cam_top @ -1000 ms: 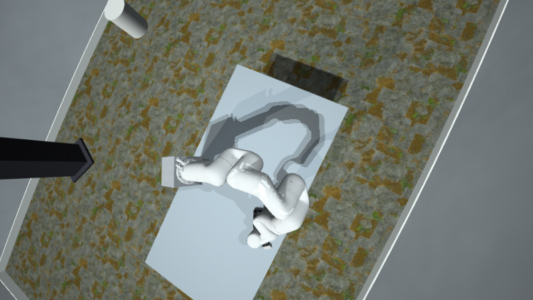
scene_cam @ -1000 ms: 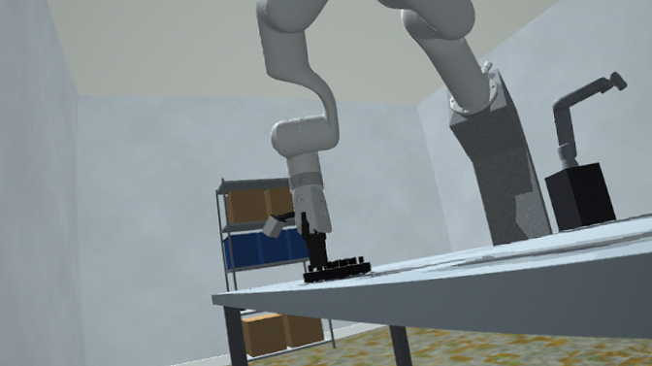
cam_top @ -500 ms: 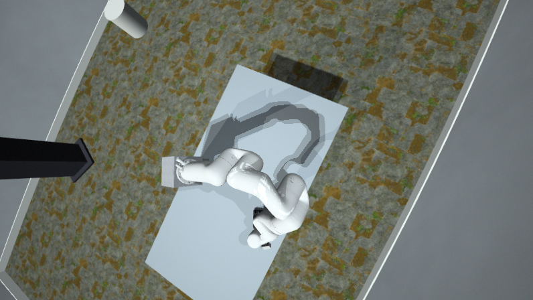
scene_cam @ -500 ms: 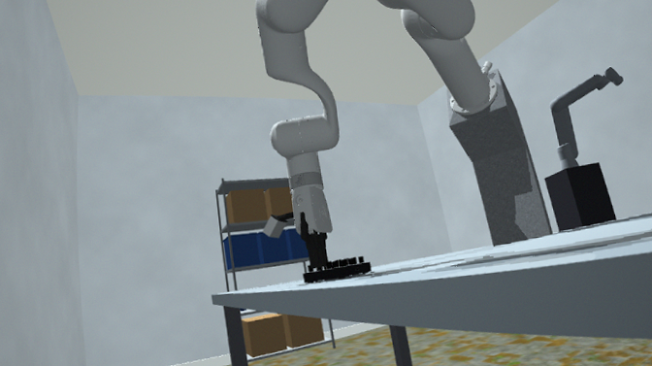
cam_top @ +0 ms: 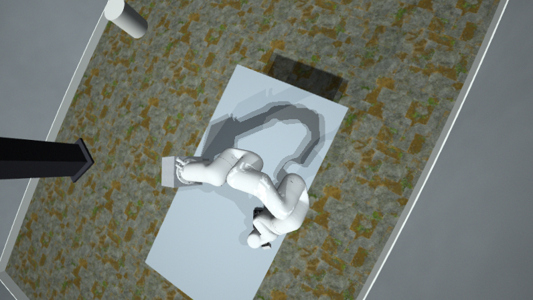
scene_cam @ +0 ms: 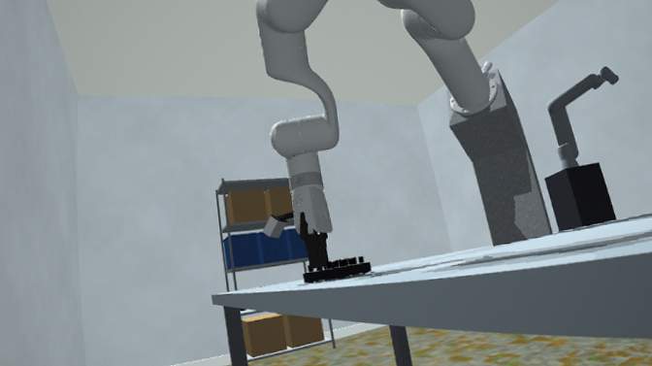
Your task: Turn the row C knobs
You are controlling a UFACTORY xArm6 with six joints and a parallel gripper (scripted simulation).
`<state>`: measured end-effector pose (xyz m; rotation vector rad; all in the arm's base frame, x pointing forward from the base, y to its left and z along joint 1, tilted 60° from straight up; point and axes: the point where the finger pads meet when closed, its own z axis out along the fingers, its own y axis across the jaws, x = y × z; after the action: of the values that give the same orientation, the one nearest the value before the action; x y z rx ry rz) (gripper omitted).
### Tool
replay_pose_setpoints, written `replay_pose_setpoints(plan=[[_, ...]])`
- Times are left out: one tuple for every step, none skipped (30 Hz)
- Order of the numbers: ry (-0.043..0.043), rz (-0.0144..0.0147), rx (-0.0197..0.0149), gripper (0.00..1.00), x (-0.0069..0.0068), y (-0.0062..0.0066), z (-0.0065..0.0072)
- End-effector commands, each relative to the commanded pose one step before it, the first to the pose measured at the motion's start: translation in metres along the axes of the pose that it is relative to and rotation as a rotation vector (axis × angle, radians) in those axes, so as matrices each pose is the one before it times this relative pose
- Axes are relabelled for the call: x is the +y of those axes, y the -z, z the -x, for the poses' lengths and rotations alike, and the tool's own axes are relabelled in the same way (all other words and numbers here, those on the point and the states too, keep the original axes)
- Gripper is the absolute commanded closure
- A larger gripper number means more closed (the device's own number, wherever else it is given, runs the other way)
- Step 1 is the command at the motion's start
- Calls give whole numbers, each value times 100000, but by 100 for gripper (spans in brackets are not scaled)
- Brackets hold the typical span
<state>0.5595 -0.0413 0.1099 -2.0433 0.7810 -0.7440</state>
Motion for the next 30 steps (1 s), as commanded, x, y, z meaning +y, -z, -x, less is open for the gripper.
replay_pose_setpoints(plan=[[11,24,181,81,-4,61,-79],[0,0,0,81,0,0,0],[0,0,0,81,0,0,0],[0,0,0,81,0,0,0],[0,0,0,81,0,0,0],[0,0,0,81,0,0,0],[0,0,0,81,0,0,0],[0,0,0,81,0,0,0],[0,0,0,81,0,0,0],[0,0,0,81,0,0,0],[0,0,0,81,0,2,0],[0,0,0,81,0,16,0],[0,0,0,81,0,39,0],[0,0,0,81,0,70,0],[0,0,0,81,0,104,0],[0,0,0,81,0,140,0],[0,0,0,81,0,175,0],[0,0,0,81,0,0,0],[0,0,0,81,0,0,0],[1,0,0,81,0,207,0],[1,0,0,81,0,235,0],[1,0,0,81,0,257,0],[1,0,0,81,0,272,-1],[1,1,0,81,0,279,0],[1,-1,1,81,0,280,-1],[1,0,0,81,0,272,0],[1,0,0,81,0,257,0],[1,0,0,81,0,236,-1],[1,0,0,81,0,208,0],[0,0,0,81,0,176,0]])
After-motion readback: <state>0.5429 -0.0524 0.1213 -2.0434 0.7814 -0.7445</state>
